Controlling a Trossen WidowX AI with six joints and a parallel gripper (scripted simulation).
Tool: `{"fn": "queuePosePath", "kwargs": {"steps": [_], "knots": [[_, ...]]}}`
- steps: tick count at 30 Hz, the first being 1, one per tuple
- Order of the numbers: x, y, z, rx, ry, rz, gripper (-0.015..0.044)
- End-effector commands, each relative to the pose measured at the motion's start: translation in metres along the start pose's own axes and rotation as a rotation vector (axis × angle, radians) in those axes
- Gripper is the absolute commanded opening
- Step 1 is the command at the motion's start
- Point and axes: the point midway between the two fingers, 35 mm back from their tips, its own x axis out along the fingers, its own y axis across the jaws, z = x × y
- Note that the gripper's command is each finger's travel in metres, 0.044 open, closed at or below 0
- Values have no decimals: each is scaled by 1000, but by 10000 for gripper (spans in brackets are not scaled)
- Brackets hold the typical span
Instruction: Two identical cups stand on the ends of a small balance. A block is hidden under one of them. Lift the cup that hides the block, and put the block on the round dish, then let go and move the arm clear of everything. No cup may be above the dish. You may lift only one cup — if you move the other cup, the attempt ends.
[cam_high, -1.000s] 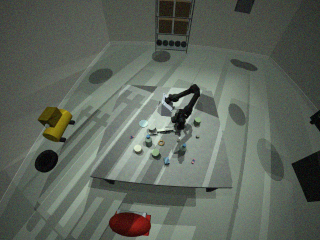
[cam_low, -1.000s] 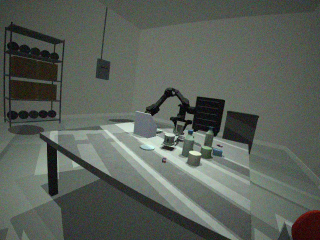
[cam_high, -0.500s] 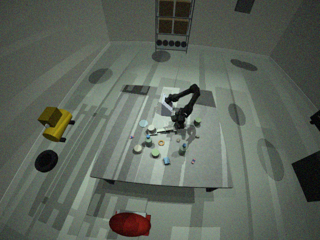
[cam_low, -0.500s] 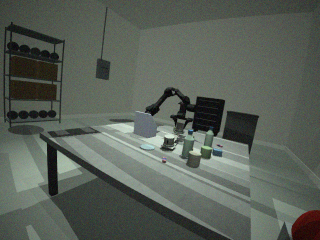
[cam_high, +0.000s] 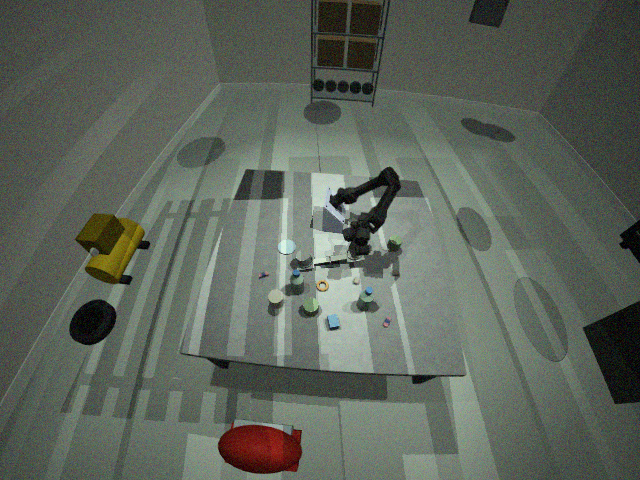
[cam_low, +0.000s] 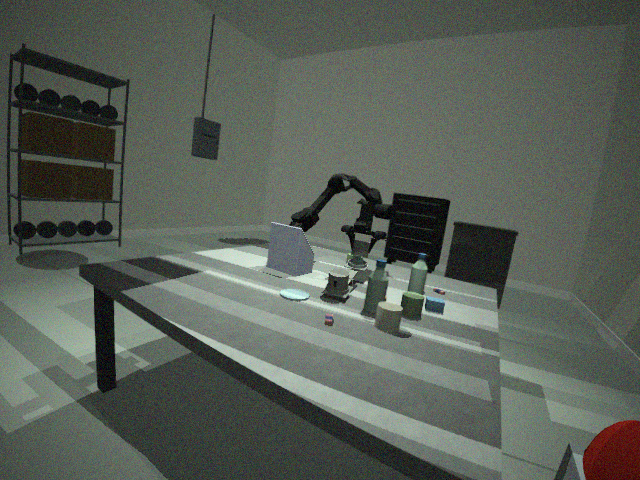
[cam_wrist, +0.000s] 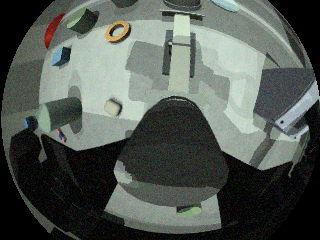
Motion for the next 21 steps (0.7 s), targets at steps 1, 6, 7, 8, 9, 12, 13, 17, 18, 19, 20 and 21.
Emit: {"fn": "queuePosePath", "kwargs": {"steps": [1,6,7,8,9,12,13,17,18,19,20,21], "knots": [[-9,1,-2,-9,1,12,0],[-15,1,-2,-9,2,12,0],[-17,0,-2,-9,2,12,0],[-18,0,-2,-9,2,12,0],[-19,0,-2,-9,2,12,0],[-23,0,-2,-9,3,12,0],[-24,-1,-3,-9,4,12,0],[-29,-1,-3,-9,5,12,0],[-30,-2,-3,-9,5,13,0],[-32,-2,-3,-9,6,13,0],[-33,-2,-4,-8,6,13,0],[-34,-2,-4,-8,6,13,0]]}}
